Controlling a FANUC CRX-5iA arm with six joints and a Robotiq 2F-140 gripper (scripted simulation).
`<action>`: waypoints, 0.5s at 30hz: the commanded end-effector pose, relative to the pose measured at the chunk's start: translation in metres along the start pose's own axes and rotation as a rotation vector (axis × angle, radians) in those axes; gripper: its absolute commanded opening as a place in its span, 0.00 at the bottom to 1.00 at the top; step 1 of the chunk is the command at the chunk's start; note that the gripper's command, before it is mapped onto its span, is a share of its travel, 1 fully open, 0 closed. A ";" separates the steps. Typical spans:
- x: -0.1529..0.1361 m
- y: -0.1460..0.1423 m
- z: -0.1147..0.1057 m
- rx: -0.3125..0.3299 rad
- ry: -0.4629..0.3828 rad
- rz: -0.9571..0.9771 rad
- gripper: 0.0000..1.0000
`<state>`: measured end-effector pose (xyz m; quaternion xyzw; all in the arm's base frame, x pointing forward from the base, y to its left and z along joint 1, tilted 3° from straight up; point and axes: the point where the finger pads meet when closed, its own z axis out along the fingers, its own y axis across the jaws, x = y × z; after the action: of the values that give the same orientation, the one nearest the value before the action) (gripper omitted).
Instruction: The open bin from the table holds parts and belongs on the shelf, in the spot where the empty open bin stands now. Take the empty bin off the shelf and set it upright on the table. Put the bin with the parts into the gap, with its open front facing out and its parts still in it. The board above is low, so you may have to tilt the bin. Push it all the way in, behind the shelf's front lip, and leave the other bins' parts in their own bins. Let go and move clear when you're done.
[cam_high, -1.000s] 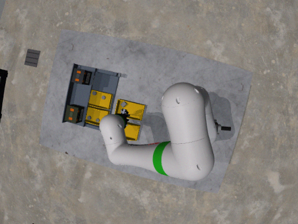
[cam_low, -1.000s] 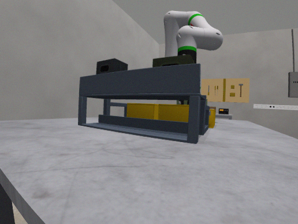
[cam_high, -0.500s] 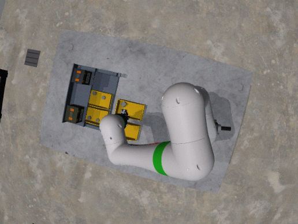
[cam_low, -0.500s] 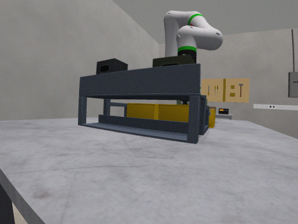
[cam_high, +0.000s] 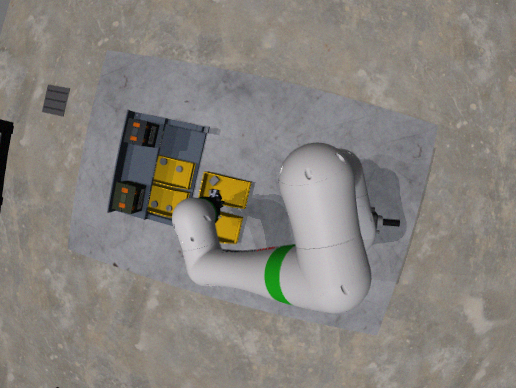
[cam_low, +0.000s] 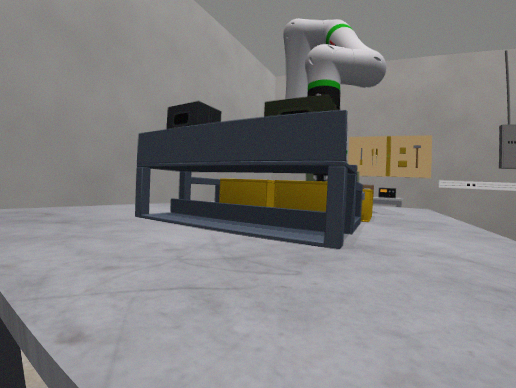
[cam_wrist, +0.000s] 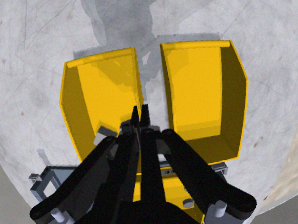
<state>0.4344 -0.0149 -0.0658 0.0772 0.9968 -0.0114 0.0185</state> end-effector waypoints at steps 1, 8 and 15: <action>-0.001 0.000 -0.001 0.000 -0.001 0.000 0.10; -0.001 0.000 -0.001 0.000 -0.001 0.000 0.10; -0.001 0.000 -0.005 0.000 -0.001 0.000 0.10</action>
<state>0.4339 -0.0150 -0.0648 0.0773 0.9968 -0.0115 0.0180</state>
